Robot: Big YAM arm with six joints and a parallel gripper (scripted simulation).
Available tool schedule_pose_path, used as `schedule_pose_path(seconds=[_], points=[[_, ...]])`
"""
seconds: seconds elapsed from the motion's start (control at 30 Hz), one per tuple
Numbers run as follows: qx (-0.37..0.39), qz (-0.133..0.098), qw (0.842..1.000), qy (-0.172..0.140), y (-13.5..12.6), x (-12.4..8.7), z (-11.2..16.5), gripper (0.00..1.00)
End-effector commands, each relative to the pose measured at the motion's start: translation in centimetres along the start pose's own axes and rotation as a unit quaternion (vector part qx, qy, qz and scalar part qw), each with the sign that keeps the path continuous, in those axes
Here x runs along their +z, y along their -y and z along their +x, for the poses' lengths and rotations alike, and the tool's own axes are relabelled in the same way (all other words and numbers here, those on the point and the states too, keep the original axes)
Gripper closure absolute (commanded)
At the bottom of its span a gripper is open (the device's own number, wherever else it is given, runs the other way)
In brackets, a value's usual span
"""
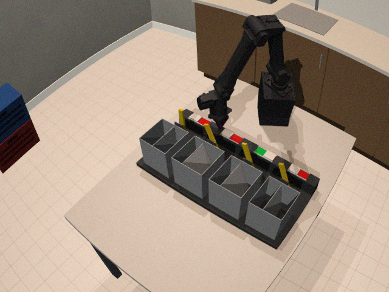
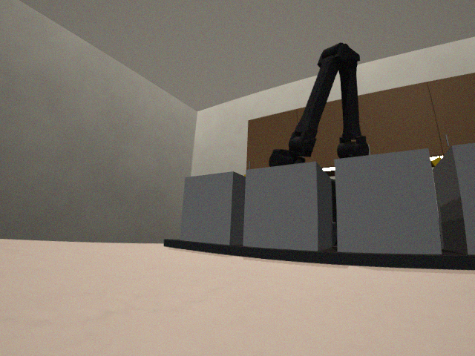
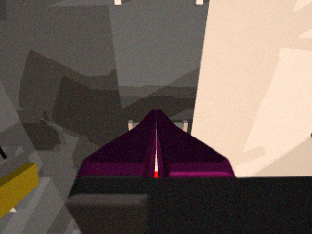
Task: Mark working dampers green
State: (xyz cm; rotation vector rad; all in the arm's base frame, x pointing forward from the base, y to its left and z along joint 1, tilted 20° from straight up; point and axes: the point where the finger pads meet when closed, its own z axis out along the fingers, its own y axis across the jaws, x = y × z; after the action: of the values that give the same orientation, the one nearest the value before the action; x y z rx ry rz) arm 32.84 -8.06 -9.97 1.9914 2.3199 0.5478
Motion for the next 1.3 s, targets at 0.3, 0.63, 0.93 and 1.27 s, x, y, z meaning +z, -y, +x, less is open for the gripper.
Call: schedule_pose_path(seconds=[0.3, 0.63, 0.93, 1.27], points=[[0.000, -0.003, 1.000, 0.003, -0.27, -0.06, 0.09, 1.00], [-0.001, -0.004, 1.000, 0.004, -0.14, -0.10, 0.18, 1.00], [-0.001, -0.006, 1.000, 0.005, -0.37, -0.24, 0.10, 1.00], [-0.002, -0.007, 1.000, 0.005, -0.39, -0.25, 0.09, 1.00]])
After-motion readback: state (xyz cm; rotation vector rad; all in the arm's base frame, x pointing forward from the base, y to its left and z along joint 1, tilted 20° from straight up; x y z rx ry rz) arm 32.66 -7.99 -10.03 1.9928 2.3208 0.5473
